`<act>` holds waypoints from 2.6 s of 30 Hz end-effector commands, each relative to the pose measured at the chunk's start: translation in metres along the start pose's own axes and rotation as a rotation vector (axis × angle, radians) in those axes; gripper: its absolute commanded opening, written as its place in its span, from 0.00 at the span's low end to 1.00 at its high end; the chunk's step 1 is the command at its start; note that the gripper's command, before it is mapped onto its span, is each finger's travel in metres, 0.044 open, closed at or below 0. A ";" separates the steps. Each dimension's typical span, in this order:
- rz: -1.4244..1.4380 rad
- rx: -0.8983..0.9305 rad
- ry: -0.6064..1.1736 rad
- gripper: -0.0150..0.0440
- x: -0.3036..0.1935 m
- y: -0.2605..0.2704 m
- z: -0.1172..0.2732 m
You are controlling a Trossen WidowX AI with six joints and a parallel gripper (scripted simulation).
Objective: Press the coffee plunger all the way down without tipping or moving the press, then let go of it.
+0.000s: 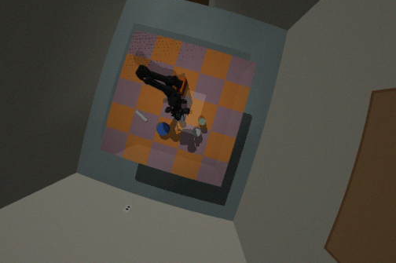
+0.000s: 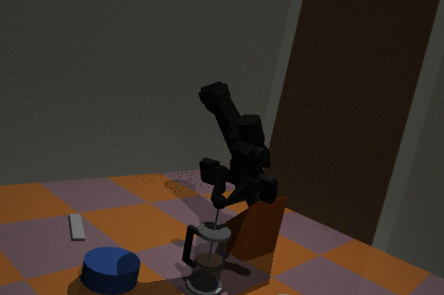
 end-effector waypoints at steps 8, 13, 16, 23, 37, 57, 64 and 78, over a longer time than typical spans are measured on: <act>0.041 0.000 0.045 0.46 -0.031 -0.003 -0.014; 0.042 -0.002 0.042 0.46 -0.033 -0.005 -0.020; 0.042 -0.003 0.041 0.46 -0.032 -0.006 -0.023; 0.042 -0.004 0.041 0.46 -0.030 -0.005 -0.025; 0.041 -0.005 0.041 0.46 -0.028 -0.004 -0.027; 0.026 0.002 0.027 0.46 -0.023 -0.002 -0.028; 0.026 0.002 0.027 0.64 -0.023 -0.002 -0.028; 0.026 0.005 0.033 1.00 -0.017 0.000 -0.022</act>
Point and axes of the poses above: the point midway between the two fingers, 35 mm back from their tips, its own z axis back along the fingers, its own y axis across the jaws, x = y × z, the point moved 1 cm from there along z, back along the fingers, and after that the axes turned 5 degrees about -z, right-handed, at the moved point
